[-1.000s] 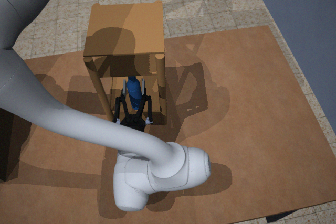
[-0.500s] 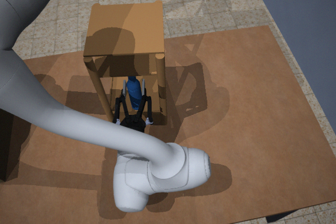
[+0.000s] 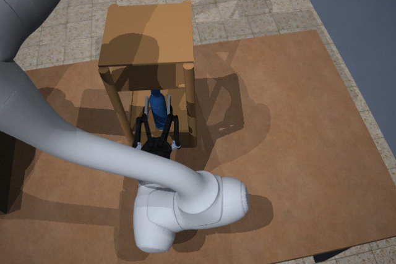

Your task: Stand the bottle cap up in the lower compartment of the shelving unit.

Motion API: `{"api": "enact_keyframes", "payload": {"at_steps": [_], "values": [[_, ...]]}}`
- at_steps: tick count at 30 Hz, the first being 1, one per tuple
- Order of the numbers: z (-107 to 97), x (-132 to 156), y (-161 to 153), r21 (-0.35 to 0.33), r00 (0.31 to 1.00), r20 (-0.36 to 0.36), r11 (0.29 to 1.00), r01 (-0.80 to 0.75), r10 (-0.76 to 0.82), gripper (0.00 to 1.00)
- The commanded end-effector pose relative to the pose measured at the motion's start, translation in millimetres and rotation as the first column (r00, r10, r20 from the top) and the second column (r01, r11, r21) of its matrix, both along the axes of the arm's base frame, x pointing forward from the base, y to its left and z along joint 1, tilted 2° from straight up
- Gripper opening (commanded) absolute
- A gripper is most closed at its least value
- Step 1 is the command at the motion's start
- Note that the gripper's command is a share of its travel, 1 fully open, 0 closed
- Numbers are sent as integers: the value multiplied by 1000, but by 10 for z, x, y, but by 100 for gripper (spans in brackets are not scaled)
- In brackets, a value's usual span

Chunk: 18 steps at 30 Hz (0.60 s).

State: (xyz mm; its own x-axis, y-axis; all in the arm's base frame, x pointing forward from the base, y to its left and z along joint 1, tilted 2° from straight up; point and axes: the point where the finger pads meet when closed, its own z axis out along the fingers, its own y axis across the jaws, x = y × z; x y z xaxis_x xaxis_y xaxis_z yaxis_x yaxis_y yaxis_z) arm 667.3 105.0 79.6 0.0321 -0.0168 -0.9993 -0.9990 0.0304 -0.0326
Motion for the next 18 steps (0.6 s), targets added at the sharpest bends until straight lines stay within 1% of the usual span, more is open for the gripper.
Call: {"api": "enact_keyframes", "payload": {"at_steps": [1,18], "values": [[2,0,-21,0,1000,0,1000,0,0,40],[5,-5,-158,0,1000,0,1000,0,0,40]]}}
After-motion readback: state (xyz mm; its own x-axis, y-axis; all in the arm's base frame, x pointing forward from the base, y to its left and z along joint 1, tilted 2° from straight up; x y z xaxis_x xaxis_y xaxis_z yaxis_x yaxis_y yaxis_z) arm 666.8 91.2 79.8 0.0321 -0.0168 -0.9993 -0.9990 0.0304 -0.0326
